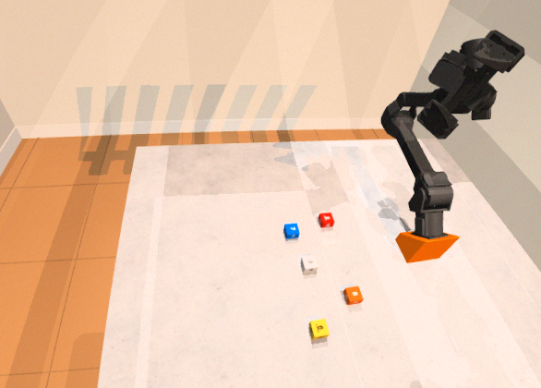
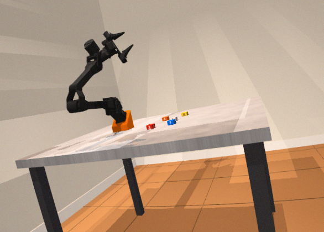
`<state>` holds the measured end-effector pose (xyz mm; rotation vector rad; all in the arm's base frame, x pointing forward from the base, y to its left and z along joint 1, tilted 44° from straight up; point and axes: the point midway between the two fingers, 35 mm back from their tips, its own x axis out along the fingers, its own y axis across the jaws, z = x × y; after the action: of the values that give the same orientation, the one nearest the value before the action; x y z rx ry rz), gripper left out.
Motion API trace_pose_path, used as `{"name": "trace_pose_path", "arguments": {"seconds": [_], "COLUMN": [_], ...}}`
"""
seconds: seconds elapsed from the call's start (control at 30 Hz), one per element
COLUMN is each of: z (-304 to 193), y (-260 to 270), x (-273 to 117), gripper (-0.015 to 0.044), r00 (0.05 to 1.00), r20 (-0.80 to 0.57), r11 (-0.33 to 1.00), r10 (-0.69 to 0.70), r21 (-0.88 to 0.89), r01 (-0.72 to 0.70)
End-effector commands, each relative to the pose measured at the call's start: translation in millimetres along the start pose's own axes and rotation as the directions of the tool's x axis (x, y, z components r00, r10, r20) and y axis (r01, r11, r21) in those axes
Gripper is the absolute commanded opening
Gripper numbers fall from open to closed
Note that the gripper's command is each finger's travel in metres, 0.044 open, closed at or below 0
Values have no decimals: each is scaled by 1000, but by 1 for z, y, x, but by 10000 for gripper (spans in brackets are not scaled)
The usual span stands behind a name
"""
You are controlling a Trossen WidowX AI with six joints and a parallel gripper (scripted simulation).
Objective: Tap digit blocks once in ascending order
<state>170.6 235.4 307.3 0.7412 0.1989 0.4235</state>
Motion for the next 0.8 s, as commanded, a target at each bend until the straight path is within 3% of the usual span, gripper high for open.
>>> {"name": "trace_pose_path", "arguments": {"seconds": [0.0, 0.2, 0.37, 0.57, 0.77], "z": [-3, 4, 16, 33, 53], "y": [-67, -124, -174, -231, -278], "x": [41, 53, 51, 31, -4], "gripper": [400, 400, 400, 400, 400], "r00": [944, 825, 665, 403, 82], "r20": [-22, -21, -19, -25, -51], "r11": [896, 720, 530, 290, 88], "r10": [-328, -564, -746, -915, -995], "r21": [-324, -501, -621, -735, -823], "r01": [304, 480, 577, 613, 561]}}
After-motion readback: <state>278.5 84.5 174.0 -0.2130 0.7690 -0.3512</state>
